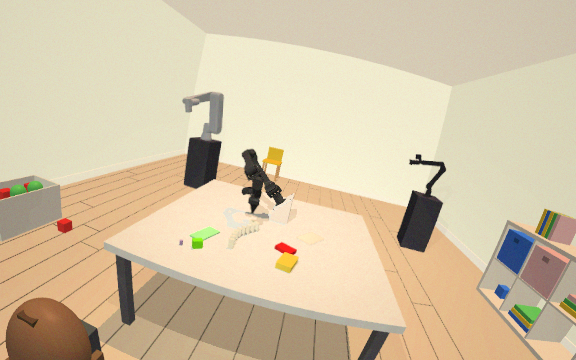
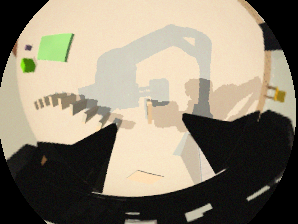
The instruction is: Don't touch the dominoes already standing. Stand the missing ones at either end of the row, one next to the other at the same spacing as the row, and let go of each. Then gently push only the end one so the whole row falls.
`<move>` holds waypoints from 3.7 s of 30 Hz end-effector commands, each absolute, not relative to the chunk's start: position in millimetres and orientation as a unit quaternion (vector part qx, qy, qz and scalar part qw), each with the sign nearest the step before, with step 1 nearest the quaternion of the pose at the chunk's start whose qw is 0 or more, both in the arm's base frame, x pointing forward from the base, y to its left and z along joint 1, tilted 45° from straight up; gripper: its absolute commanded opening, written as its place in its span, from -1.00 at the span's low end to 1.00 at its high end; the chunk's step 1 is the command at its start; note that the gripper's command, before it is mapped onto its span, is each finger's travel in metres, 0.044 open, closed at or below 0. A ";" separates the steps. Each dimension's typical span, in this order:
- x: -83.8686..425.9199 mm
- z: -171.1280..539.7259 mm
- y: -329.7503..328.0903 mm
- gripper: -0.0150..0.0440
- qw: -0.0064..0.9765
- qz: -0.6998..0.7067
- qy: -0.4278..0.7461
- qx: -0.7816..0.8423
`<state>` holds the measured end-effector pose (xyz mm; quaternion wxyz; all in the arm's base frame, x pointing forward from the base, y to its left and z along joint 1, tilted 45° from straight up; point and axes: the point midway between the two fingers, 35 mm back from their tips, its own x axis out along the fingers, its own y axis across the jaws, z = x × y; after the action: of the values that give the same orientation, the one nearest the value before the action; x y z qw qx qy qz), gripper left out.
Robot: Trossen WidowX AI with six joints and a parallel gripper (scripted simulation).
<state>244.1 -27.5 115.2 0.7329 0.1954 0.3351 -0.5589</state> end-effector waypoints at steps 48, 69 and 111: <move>251.6 59.5 -90.5 0.11 0.729 -0.569 0.310 0.221; 243.9 95.9 -54.8 -0.42 0.729 -0.569 0.311 0.221; 238.9 240.4 -53.5 -0.42 0.691 -0.218 0.610 -0.319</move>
<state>239.1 -22.2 200.7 0.7474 -0.0939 0.5293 -0.3903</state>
